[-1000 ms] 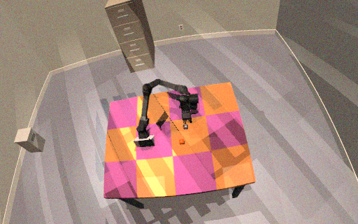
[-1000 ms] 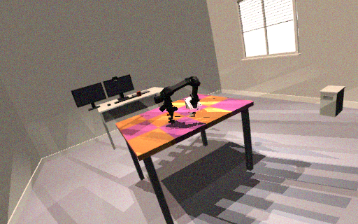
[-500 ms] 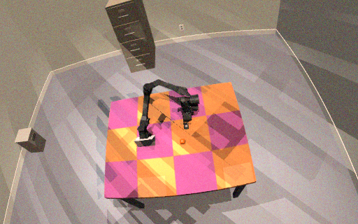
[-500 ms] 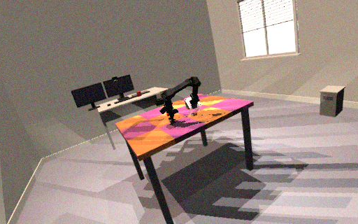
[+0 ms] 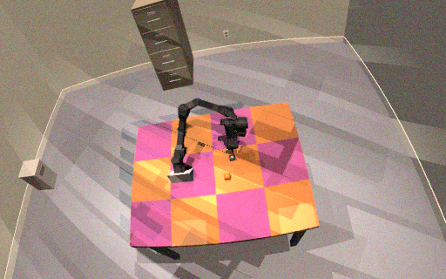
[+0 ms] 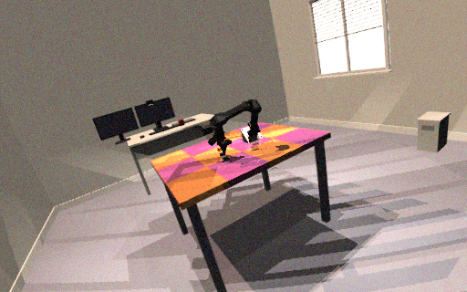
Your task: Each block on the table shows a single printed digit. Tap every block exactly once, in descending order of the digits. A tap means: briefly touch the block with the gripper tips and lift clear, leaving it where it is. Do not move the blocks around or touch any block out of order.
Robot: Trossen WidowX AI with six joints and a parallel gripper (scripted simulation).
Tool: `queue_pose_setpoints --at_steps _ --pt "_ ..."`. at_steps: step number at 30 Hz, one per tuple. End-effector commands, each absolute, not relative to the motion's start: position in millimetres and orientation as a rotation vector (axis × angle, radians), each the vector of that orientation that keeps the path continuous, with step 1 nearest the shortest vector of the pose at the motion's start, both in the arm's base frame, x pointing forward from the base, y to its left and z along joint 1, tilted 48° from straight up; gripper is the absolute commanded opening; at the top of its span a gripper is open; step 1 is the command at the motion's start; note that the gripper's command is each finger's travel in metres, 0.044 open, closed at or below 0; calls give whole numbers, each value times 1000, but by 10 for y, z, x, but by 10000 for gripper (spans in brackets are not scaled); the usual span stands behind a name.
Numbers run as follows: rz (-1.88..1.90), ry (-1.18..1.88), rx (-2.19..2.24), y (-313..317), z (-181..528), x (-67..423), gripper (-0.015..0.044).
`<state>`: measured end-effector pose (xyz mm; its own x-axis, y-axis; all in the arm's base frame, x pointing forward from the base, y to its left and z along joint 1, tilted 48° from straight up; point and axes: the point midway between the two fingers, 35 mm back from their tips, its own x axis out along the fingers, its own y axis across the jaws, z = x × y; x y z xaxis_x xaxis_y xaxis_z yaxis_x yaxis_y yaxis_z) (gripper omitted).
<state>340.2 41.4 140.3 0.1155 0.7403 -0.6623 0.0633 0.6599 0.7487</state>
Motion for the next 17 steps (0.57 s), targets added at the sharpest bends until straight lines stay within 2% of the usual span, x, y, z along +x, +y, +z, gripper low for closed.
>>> queue_pose_setpoints --at_steps 1,9,13,17 --pt "559 1383 736 366 1504 3342 73" --pt "438 1356 824 225 2228 2469 282" --pt "428 1354 831 227 2274 2390 388" --pt "428 1354 831 227 2274 2390 400"
